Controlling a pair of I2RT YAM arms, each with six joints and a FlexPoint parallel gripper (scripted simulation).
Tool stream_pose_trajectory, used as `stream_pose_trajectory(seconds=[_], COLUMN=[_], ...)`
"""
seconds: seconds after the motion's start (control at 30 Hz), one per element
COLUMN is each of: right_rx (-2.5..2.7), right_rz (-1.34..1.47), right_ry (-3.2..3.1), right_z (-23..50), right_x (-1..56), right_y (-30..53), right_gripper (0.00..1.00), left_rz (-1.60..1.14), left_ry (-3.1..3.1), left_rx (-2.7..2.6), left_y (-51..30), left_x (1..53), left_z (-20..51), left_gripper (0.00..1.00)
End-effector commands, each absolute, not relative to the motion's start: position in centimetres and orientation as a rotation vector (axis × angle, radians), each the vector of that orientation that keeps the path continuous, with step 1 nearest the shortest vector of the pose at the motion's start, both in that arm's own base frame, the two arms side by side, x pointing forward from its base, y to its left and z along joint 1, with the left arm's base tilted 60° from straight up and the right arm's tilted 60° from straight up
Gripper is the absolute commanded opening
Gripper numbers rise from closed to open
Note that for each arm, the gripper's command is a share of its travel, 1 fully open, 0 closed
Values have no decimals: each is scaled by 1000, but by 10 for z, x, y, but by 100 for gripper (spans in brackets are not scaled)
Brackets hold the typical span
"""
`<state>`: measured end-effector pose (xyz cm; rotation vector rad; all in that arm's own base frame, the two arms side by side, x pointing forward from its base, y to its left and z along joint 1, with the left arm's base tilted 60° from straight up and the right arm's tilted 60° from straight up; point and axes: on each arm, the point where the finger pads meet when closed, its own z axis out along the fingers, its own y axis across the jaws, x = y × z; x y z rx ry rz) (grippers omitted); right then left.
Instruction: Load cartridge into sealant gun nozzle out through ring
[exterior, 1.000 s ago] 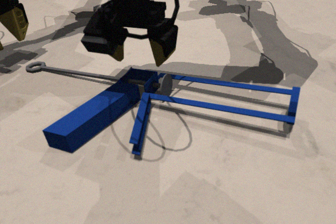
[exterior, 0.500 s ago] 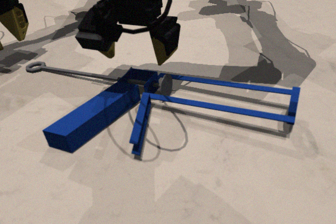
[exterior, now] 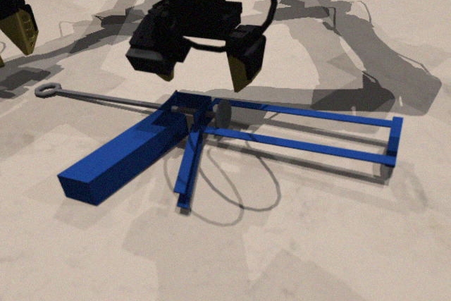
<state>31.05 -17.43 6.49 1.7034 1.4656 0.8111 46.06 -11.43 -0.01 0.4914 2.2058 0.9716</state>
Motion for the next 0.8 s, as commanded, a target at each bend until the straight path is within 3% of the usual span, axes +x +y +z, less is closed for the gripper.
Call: stream_pose_trajectory(seconds=[0.0,0.77], right_rx=[1740,1740], right_rz=[814,814], right_ry=[1468,1468], right_z=[56,56], right_x=[308,308], right_y=[-175,-175], right_gripper=[52,52], left_rz=[970,968], left_ry=[2217,2209], left_rx=[559,487], left_y=[-127,-104], left_x=[449,474], left_z=[-14,-13], left_gripper=[99,99])
